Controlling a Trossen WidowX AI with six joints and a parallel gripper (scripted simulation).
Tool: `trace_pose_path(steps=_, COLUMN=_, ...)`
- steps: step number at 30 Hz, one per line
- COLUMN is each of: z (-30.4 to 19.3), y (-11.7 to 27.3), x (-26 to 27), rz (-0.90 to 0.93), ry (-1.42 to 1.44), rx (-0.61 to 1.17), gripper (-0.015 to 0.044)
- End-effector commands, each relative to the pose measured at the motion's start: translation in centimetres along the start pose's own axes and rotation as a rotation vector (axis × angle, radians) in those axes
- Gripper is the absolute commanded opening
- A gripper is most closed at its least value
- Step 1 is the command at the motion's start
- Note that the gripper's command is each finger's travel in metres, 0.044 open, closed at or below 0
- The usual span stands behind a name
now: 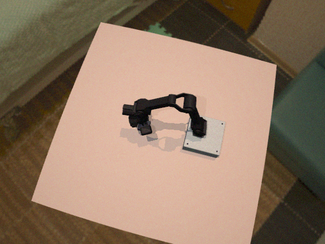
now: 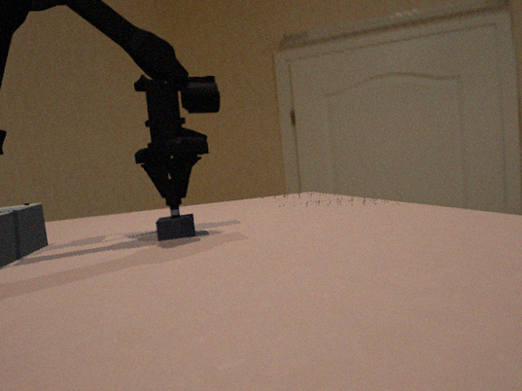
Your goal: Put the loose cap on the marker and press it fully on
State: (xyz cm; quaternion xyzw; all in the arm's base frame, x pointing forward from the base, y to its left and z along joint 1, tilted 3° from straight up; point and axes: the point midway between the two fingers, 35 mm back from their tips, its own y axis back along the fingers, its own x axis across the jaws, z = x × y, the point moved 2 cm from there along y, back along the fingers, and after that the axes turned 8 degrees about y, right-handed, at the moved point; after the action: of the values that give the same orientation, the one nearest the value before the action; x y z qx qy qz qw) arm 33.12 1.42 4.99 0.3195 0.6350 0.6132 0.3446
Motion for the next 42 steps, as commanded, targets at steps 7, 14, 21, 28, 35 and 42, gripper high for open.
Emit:
trace_pose_path(steps=7, z=0.2, y=5.3, x=-0.1, rz=0.0, ry=0.0, rx=-0.001, gripper=0.044)
trace_pose_path(steps=14, z=0.0, y=7.5, x=0.0, rz=0.0, ry=-0.014, rx=0.0, gripper=0.0414)
trace_pose_path(steps=21, z=-0.1, y=6.7, x=0.0, rz=-0.002, ry=-0.498, rx=0.0, gripper=0.023)
trace_pose_path(steps=28, z=-0.1, y=6.6, x=0.0, rz=-0.002, ry=-0.511, rx=0.0, gripper=0.0046)
trace_pose_path(steps=35, z=-0.1, y=6.6, x=0.0, rz=-0.002, ry=-0.511, rx=0.0, gripper=0.0)
trace_pose_path(steps=42, z=-0.1, y=6.5, x=0.0, rz=-0.002, ry=-0.511, rx=0.0, gripper=0.0)
